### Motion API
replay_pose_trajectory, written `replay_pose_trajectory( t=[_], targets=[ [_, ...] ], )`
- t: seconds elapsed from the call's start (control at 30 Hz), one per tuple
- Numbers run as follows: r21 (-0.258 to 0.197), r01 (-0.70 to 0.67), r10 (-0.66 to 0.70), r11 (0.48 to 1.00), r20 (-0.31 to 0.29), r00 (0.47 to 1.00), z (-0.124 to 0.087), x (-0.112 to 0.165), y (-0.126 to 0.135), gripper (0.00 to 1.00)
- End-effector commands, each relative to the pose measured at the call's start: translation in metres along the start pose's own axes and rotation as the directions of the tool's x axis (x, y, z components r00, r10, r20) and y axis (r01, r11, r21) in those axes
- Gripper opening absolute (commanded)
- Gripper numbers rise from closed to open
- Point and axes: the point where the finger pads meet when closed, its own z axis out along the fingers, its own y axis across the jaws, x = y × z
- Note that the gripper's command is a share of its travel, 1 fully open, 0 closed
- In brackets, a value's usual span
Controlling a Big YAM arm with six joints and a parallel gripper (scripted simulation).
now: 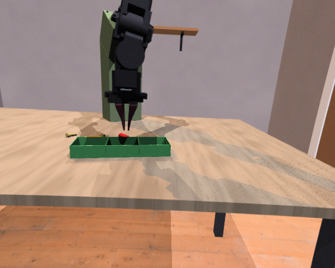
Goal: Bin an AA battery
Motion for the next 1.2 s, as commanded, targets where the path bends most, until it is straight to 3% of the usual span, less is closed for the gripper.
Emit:
replay_pose_trajectory(
  t=[0.0,0.1,0.23,0.3,0.33,0.43,0.6,1.17],
  targets=[
    [-0.017,0.005,-0.005,1.0,0.018,1.0,-0.008,-0.01,0.031,0.08],
    [-0.012,-0.002,0.001,1.0,-0.019,1.0,0.005,0.006,0.042,0.08],
    [-0.02,0.005,-0.004,1.0,0.024,1.0,-0.01,-0.014,0.068,0.08],
    [-0.02,0.005,-0.004,1.0,0.024,1.0,-0.01,-0.014,0.068,0.08],
    [-0.012,-0.001,0.0,1.0,-0.014,1.0,0.005,0.003,0.067,0.08],
    [-0.014,0.0,0.0,1.0,-0.007,1.0,0.0,0.001,0.083,0.08],
    [-0.008,-0.012,0.012,1.0,0.013,1.0,0.012,-0.005,0.073,0.08],
    [-0.015,0.0,0.0,1.0,0.008,1.0,0.051,-0.001,0.081,0.08]
  ],
)
